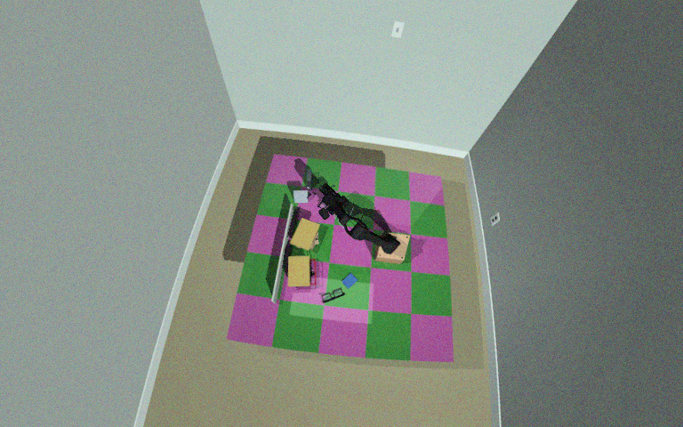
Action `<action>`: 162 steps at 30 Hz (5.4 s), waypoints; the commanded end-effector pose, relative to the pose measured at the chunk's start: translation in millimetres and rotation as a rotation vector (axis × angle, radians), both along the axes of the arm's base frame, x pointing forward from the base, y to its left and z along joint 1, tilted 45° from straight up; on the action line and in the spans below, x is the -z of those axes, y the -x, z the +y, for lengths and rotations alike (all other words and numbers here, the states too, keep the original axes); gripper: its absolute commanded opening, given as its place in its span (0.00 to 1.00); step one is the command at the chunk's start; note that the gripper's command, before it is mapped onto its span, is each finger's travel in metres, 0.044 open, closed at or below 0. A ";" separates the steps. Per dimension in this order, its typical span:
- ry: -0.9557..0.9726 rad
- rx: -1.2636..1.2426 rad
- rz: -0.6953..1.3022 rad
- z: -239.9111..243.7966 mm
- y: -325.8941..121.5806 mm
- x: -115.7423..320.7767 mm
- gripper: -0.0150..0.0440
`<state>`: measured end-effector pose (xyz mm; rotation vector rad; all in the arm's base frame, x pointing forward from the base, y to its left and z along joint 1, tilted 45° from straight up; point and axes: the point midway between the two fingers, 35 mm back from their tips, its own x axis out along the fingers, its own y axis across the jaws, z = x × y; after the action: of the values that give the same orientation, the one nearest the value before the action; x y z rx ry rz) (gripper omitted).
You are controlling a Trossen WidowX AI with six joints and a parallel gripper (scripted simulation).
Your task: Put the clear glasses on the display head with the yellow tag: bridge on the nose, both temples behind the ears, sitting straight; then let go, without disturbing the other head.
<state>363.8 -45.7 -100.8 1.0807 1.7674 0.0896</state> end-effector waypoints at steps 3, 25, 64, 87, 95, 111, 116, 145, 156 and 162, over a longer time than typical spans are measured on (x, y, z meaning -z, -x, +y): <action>-0.014 -0.138 -0.127 -9.6 -7.1 13.0 0.25; -0.040 -0.354 -0.340 10.5 -14.6 65.8 0.25; -0.042 -0.354 -0.341 25.1 -30.2 70.1 0.25; -0.042 -0.354 -0.341 27.3 -39.7 68.9 0.25; -0.042 -0.354 -0.342 27.8 -42.7 68.7 0.25; -0.042 -0.354 -0.342 28.5 -48.3 68.6 0.25; -0.042 -0.354 -0.342 28.7 -50.0 68.6 0.25; -0.042 -0.354 -0.342 29.3 -55.2 68.6 0.25; -0.042 -0.354 -0.342 29.3 -54.1 68.5 0.25; -0.042 -0.354 -0.342 29.4 -52.4 68.2 0.25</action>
<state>417.4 -17.3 -169.2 0.7158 1.6285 0.5014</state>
